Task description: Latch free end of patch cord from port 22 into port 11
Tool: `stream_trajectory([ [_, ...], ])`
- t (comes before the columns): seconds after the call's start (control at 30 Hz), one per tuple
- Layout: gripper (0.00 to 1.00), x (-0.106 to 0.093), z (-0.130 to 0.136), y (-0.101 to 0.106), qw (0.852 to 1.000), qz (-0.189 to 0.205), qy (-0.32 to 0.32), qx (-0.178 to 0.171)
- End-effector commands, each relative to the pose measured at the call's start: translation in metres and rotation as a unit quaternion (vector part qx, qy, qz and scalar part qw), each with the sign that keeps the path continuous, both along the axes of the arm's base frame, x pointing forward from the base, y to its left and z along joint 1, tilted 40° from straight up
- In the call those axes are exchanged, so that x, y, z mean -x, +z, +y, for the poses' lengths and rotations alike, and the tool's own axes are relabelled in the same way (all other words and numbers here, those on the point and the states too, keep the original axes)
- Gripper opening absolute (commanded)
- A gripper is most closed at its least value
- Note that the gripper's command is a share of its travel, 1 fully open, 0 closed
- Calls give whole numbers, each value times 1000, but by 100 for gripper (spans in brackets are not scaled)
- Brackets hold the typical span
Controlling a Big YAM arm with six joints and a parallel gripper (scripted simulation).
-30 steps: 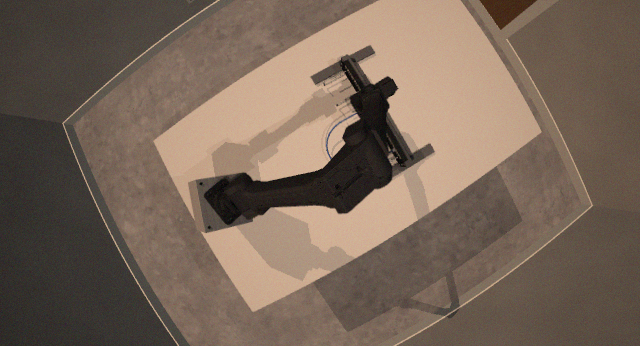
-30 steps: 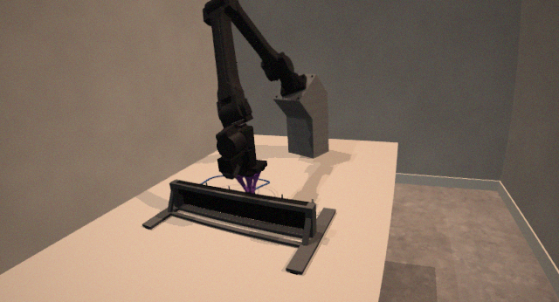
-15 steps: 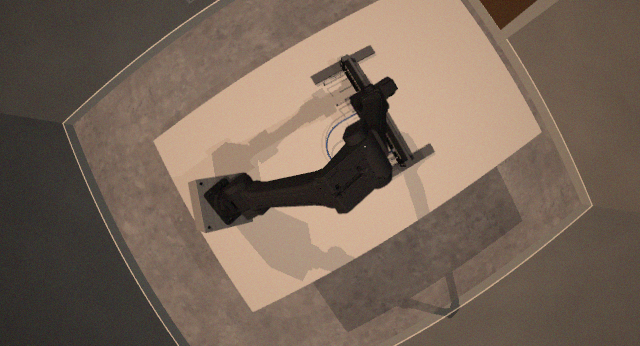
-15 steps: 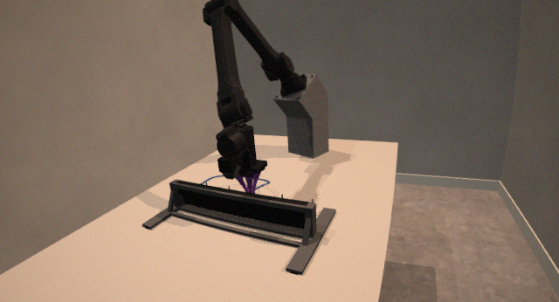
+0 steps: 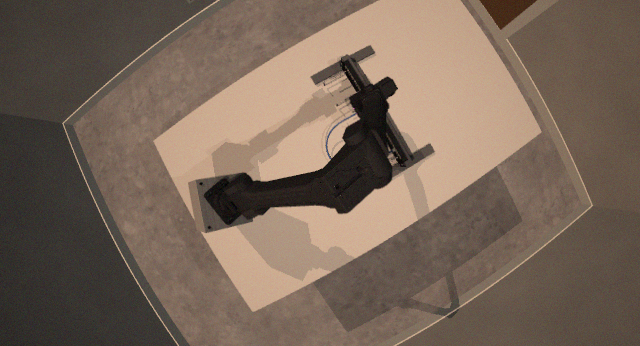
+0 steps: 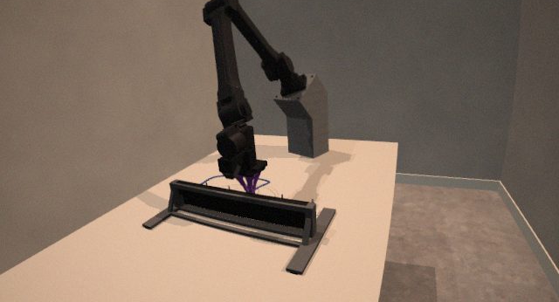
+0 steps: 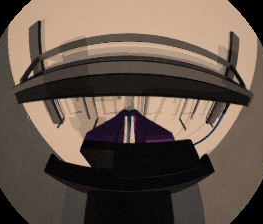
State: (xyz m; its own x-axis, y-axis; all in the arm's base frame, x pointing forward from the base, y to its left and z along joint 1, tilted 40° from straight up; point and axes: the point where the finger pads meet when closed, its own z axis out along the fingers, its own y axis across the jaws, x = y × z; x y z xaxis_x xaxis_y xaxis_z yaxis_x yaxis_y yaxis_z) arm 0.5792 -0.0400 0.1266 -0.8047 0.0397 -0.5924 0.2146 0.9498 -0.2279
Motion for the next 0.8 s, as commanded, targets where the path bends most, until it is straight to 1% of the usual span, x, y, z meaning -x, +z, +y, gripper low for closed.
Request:
stream_trajectory([
  [0.0, 0, -10, -5, 10, 1000, -7, -2, 2],
  [0.77, 0, -8, -6, 8, 1000, -5, -3, 3],
])
